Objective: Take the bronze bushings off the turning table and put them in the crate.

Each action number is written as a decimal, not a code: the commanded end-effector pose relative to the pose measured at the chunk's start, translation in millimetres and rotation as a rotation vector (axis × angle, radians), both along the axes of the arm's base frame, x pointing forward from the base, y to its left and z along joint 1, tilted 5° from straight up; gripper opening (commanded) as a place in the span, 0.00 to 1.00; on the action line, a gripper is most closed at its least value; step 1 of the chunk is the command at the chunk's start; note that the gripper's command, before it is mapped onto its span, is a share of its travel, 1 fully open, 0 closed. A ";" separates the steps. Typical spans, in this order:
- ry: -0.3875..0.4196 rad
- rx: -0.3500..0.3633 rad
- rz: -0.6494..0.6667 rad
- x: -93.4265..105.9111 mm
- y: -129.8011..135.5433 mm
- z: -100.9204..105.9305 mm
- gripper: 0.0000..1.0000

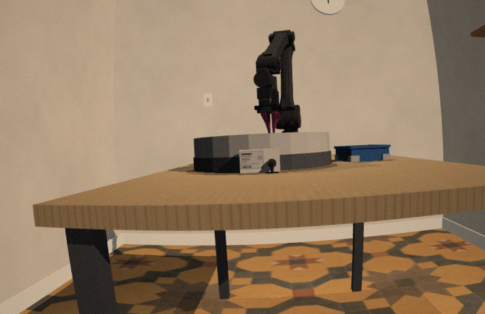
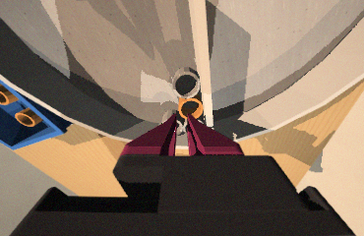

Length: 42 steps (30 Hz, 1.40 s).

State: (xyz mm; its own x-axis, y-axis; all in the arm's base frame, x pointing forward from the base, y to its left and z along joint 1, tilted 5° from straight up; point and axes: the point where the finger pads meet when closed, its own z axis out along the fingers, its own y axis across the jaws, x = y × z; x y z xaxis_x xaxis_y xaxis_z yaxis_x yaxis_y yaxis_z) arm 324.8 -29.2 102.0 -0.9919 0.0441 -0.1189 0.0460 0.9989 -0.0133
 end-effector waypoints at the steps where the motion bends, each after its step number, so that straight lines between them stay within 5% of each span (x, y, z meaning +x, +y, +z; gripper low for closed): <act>1: 0.013 0.002 0.002 -2.6 -3.3 -10.8 0.12; 12: 0.013 0.002 0.002 -1.6 -3.4 -26.7 0.12; 42: 0.021 0.003 0.002 -3.6 -3.2 -27.4 0.12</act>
